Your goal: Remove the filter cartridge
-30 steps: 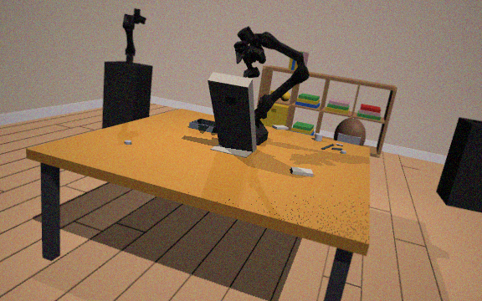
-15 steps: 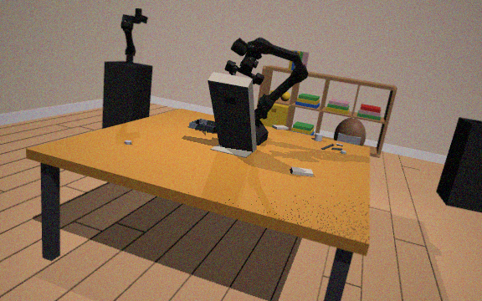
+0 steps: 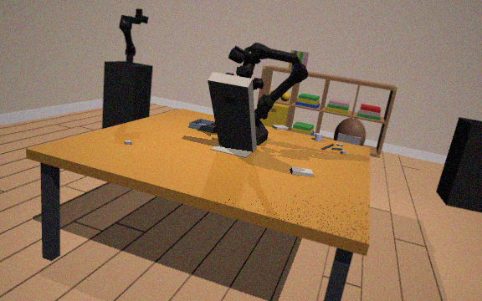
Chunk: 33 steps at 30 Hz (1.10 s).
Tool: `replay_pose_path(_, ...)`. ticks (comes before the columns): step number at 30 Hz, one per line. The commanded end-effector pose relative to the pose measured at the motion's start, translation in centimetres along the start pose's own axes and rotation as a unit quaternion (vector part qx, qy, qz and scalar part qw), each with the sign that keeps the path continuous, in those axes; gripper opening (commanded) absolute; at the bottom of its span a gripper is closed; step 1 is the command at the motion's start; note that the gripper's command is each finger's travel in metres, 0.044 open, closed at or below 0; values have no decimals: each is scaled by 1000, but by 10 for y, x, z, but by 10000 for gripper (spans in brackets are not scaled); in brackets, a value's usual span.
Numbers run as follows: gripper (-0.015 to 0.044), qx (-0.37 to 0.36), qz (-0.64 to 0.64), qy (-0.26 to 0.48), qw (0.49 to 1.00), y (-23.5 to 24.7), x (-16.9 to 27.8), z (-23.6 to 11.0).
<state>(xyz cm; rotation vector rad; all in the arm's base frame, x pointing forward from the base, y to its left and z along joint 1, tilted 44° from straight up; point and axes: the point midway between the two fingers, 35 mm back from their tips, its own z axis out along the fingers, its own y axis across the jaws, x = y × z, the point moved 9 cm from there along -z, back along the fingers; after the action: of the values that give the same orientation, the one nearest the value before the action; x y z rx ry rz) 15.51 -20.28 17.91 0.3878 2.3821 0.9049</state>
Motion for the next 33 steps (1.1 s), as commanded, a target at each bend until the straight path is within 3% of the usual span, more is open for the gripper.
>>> replay_pose_path(1,305,1,6,5,1000,0,1,8)
replay_pose_path(27,305,-1,5,4,1000,1,1,46)
replay_pose_path(30,226,2,4,5,1000,0,1,42)
replay_pose_path(33,206,2,4,5,1000,0,1,42)
